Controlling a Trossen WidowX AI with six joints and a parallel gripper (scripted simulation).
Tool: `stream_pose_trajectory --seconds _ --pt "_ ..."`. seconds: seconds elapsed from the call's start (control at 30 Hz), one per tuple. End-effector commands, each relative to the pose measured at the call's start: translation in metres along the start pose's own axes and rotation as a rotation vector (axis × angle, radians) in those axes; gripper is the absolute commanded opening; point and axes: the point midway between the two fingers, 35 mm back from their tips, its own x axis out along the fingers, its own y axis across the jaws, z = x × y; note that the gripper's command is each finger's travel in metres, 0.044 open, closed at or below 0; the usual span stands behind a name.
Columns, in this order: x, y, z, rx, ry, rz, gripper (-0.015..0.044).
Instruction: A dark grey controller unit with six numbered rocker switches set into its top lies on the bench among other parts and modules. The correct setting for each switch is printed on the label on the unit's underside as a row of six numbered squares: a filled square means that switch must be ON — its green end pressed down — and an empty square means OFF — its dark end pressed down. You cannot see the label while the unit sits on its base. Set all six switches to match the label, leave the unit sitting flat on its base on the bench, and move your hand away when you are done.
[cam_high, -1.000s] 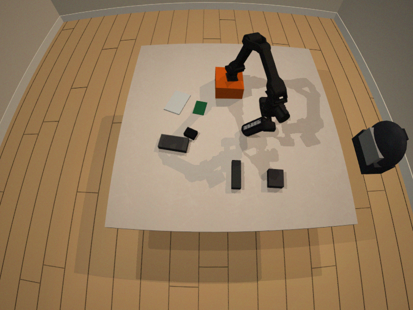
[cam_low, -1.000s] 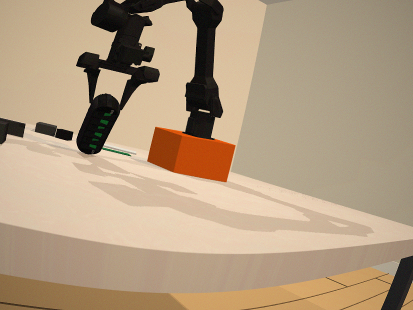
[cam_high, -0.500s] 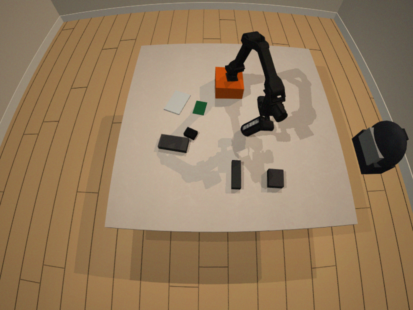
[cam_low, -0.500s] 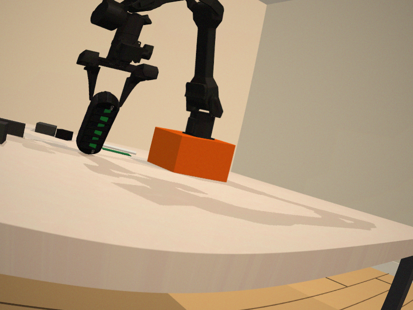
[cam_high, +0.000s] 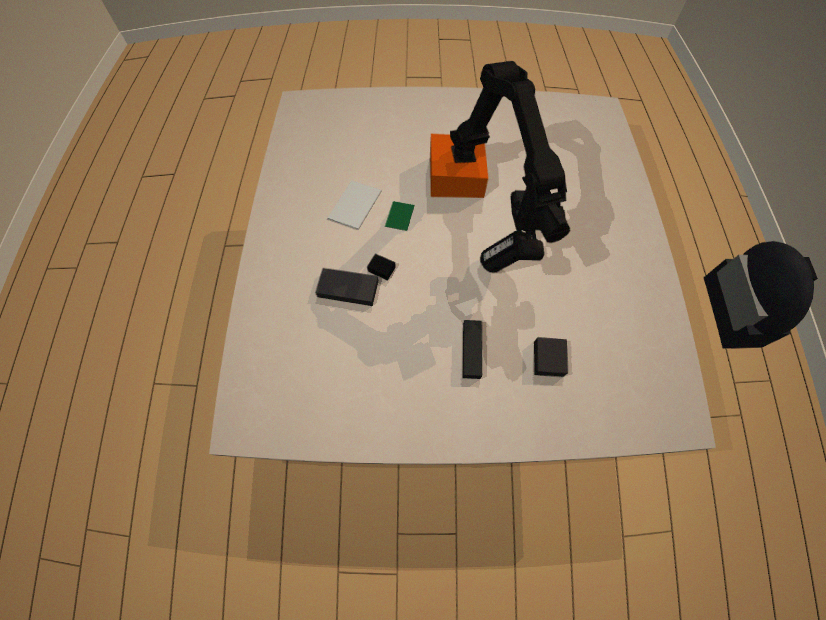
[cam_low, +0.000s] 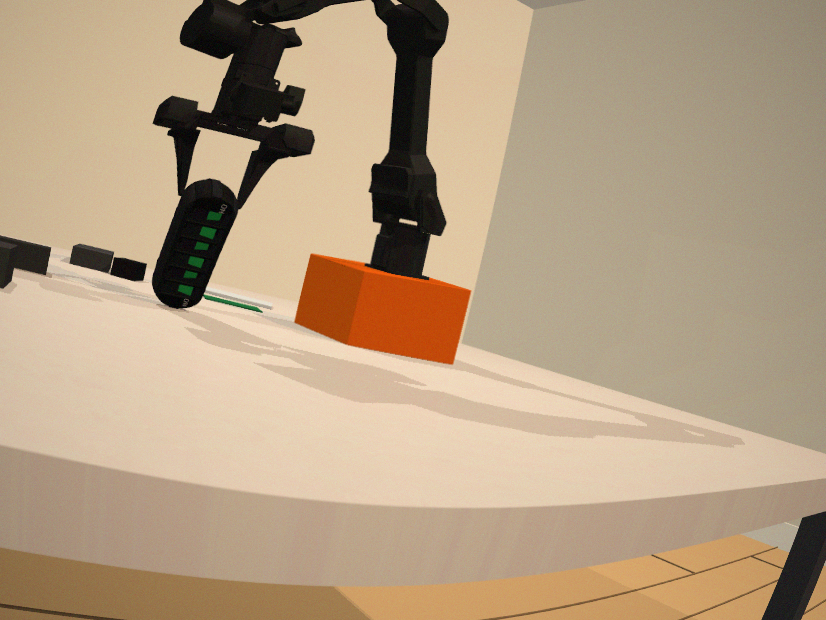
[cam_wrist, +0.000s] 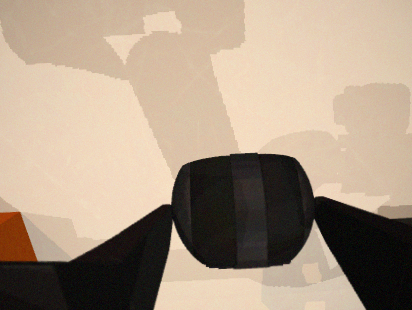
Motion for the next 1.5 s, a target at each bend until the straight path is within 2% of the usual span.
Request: stream_pose_trajectory --seconds 0.0,1.47 --pt "-0.002 -0.001 -0.007 0.003 0.011 -0.004 0.0336" --pt "-0.008 -0.001 -0.044 0.003 0.014 -0.004 0.0338"
